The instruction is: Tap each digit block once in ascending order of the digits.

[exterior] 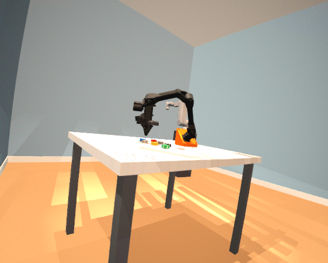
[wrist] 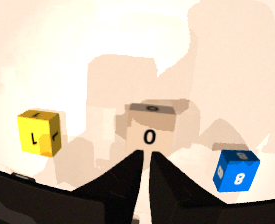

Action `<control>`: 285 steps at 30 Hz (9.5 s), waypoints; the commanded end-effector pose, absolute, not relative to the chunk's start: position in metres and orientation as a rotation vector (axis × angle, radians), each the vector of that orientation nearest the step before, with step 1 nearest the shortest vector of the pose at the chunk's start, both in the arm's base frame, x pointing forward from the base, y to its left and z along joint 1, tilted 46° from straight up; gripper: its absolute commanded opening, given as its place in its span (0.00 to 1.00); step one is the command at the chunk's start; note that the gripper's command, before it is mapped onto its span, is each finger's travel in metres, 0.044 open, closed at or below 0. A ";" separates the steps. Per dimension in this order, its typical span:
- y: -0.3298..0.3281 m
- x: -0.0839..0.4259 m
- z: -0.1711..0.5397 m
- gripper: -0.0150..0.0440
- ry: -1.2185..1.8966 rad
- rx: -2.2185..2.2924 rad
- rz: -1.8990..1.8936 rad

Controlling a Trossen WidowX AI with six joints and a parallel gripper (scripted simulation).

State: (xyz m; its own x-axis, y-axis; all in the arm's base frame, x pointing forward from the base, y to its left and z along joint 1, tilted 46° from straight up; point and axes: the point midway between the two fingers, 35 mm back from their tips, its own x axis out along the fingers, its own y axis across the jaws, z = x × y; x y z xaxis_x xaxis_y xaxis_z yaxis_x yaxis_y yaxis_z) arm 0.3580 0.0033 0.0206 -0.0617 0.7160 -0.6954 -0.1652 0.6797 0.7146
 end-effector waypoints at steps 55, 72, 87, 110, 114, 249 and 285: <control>0.090 0.321 0.060 0.29 1.445 0.483 0.766; 0.045 0.327 0.102 0.29 1.447 0.479 0.760; -0.048 0.253 0.084 0.29 1.453 0.467 0.751; 0.007 0.229 0.013 0.29 1.452 0.480 0.760; 0.011 0.229 0.009 0.29 1.452 0.480 0.760; 0.131 0.312 0.158 0.29 1.445 0.484 0.767; 0.138 0.310 0.152 0.29 1.444 0.485 0.768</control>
State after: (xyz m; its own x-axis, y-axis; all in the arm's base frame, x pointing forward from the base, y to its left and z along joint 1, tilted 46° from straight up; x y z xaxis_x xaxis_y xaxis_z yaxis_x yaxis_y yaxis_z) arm 0.3066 0.1478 0.1406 -0.0589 0.7162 -0.6954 -0.1653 0.6800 0.7144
